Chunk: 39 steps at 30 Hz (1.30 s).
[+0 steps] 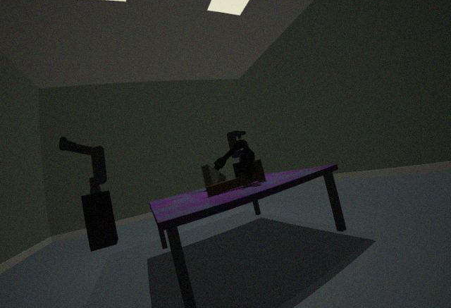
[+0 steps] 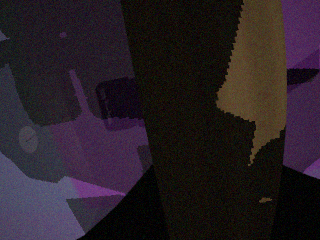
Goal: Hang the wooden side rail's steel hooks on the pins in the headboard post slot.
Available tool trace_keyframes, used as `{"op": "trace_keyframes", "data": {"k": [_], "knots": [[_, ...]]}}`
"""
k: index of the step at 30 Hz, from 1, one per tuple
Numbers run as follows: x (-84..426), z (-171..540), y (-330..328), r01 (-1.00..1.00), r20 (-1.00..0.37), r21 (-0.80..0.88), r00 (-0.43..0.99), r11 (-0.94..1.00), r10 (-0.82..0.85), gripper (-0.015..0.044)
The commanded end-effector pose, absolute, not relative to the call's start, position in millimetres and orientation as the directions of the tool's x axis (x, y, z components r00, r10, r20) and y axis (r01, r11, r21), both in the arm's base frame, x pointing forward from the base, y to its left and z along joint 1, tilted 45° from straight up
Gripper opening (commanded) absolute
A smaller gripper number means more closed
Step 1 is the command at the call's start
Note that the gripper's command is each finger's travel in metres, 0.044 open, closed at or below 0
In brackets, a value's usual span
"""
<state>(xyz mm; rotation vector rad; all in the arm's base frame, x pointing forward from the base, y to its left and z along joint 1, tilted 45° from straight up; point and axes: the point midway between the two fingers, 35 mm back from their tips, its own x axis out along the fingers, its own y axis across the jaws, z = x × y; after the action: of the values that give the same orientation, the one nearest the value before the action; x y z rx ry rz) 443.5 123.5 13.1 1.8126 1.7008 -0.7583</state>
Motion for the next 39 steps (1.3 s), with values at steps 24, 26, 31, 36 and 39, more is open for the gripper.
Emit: {"op": "trace_keyframes", "data": {"k": [24,26,31,36,39], "knots": [[442.5,33.6,101.9,0.998,-0.710,0.010,0.051,-0.063,0.702,0.0440],[441.6,40.5,95.1,0.998,-0.709,0.012,0.053,-0.063,0.704,0.0440],[441.6,40.5,95.1,0.998,-0.709,0.012,0.053,-0.063,0.704,0.0440],[441.0,20.9,75.4,0.998,-0.710,0.012,0.053,-0.063,0.703,0.0440],[440.9,19.1,73.6,0.998,-0.710,0.012,0.053,-0.063,0.703,0.0440]]}}
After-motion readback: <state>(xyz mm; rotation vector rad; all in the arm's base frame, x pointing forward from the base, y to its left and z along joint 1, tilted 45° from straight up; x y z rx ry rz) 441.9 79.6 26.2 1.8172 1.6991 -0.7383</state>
